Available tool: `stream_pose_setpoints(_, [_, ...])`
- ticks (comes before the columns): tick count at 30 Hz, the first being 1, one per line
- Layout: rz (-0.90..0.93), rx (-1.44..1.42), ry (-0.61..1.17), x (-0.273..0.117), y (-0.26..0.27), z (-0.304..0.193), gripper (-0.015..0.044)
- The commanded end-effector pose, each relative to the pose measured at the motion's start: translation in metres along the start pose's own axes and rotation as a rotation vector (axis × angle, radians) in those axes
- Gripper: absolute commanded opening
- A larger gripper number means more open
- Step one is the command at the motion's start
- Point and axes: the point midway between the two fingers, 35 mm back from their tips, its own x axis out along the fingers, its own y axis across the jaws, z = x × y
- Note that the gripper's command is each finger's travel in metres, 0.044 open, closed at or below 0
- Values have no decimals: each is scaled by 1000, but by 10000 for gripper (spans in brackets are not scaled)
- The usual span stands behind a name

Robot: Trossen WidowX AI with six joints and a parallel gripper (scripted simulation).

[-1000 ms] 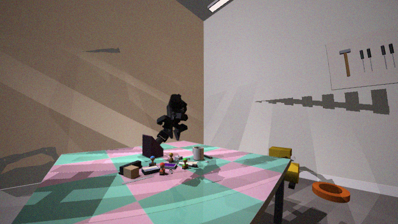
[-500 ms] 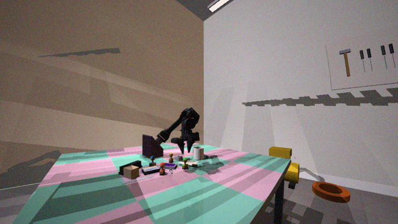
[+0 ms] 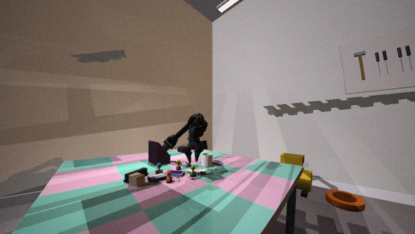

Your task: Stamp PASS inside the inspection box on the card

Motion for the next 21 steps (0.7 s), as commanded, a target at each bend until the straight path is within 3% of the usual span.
stream_pose_setpoints(1, [5,6,3,8,0,-1,214])
stream_pose_setpoints(21, [6,6,3,40,1,-1,214])
